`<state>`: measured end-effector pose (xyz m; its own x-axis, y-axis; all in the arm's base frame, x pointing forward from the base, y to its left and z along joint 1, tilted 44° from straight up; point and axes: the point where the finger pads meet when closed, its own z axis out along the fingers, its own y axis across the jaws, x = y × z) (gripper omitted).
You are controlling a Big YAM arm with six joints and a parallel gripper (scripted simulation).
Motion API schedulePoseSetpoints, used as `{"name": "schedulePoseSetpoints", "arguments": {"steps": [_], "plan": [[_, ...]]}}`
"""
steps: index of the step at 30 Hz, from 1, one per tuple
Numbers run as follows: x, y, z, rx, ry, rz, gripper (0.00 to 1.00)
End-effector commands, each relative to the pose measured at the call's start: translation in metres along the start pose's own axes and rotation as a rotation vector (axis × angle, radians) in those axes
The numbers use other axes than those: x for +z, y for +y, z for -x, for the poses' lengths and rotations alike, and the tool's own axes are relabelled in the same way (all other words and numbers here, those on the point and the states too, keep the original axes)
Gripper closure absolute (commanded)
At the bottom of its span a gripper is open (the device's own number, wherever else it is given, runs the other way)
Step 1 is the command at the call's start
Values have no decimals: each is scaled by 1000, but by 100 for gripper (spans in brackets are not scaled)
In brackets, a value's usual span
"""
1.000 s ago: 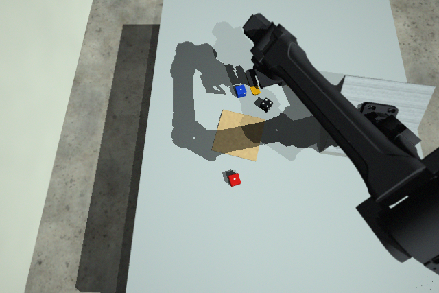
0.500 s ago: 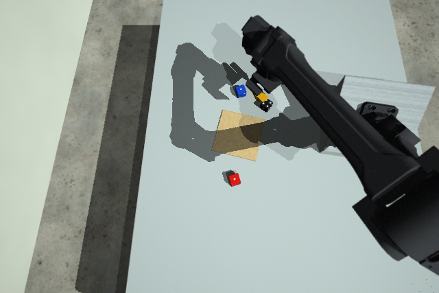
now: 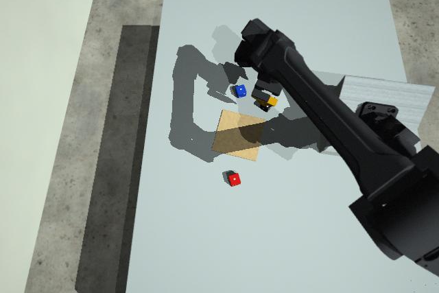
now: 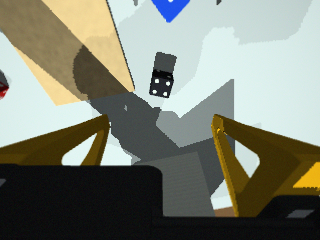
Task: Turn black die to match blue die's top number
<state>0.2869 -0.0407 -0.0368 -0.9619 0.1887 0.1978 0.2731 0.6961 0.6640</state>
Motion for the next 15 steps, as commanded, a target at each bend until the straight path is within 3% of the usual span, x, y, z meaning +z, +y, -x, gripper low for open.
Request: {"name": "schedulePoseSetpoints", "arguments": {"steps": [1,10,15], "plan": [[-1,2,11,-192,2,3,0],[9,0,0,-442,8,12,0],[1,2,21,-556,-17,-9,0]]}}
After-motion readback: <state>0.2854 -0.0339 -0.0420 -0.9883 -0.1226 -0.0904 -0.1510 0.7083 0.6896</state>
